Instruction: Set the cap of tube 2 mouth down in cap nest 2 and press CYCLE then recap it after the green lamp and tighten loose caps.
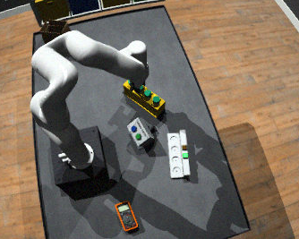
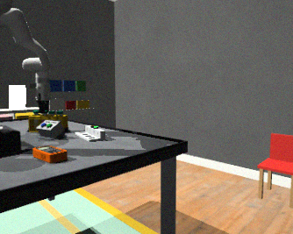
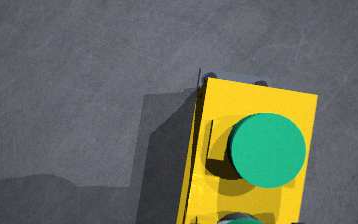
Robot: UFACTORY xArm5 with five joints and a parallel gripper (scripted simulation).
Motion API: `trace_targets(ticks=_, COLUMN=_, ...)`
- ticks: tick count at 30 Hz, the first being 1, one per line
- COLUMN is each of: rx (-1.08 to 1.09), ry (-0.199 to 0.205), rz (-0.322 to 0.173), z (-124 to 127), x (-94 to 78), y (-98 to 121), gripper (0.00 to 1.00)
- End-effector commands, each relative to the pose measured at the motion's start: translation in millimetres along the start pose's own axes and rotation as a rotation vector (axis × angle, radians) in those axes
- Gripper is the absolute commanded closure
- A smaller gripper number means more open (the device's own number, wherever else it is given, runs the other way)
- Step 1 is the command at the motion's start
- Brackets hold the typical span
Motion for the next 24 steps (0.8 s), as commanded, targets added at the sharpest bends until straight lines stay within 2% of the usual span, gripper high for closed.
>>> trace_targets(ticks=1, rx=0.162, ry=0.003, rz=-0.005, z=1.2, x=1.1, y=0.3, gripper=0.54)
trace_targets(ticks=12, rx=0.602, ry=0.002, rz=-0.005, z=1.2, x=1.1, y=0.3, gripper=0.54)
trace_targets(ticks=21, rx=0.620, ry=0.002, rz=-0.005, z=1.2, x=1.1, y=0.3, gripper=0.54)
trace_targets(ticks=22, rx=0.620, ry=0.002, rz=-0.005, z=1.2, x=1.1, y=0.3, gripper=1.00)
trace_targets(ticks=24, rx=0.620, ry=0.002, rz=-0.005, z=1.2, x=1.1, y=0.3, gripper=1.00)
Point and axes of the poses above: the point where the finger pads meet when closed, its own x axis back along the fingers, its own z axis across the jaws, y = z × x, the point moved 1 cm from there along x, back along the fingers, and after that the axes turned 9 degrees about x, right-handed, at the moved point
